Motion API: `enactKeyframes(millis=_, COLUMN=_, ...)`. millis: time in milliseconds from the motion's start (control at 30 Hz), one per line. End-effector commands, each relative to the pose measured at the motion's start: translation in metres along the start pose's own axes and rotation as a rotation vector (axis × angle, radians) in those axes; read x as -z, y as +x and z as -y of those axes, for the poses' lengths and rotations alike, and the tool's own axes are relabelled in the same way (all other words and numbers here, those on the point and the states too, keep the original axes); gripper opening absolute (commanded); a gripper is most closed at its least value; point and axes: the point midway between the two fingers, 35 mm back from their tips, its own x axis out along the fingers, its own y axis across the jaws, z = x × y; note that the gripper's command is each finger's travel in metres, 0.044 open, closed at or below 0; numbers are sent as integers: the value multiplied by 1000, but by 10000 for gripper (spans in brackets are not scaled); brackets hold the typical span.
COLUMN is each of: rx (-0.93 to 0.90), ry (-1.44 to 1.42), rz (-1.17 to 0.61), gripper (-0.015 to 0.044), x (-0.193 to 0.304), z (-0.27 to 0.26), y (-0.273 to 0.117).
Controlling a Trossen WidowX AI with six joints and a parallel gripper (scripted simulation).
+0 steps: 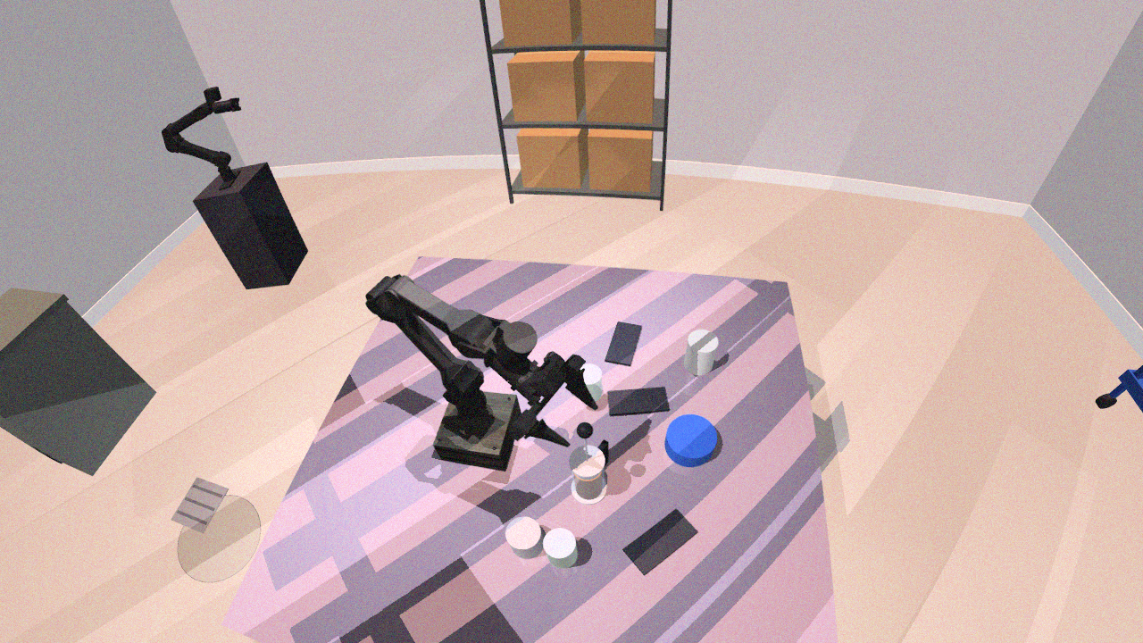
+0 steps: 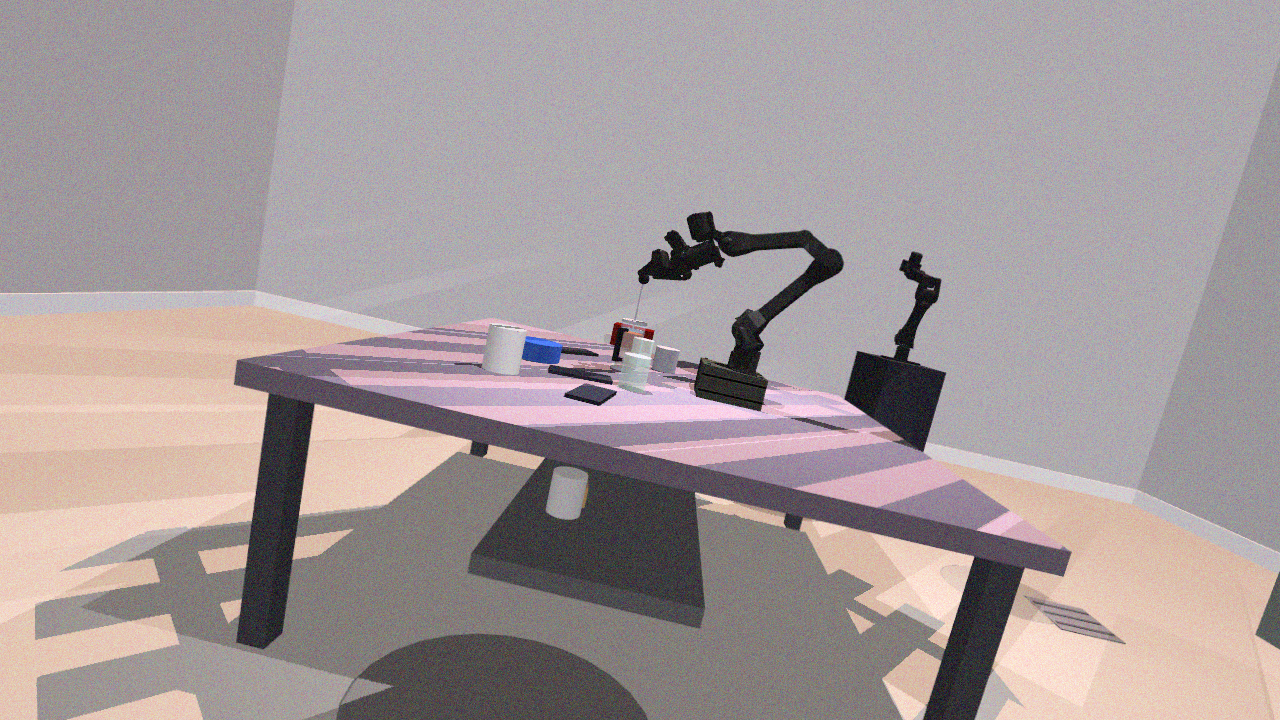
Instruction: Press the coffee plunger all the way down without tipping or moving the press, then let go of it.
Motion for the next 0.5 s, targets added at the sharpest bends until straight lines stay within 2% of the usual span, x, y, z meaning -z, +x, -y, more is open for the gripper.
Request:
enactKeyframes(millis=0, rx=-3, ry=-5, rz=-9, gripper=440, x=3, z=-1, y=8)
enactKeyframes(millis=133, rx=-3, ry=-5, rz=-9, gripper=440, x=3, z=-1, y=12)
enactKeyframes(millis=467, rx=-3, ry=-5, rz=-9, gripper=177, x=3, z=-1, y=12)
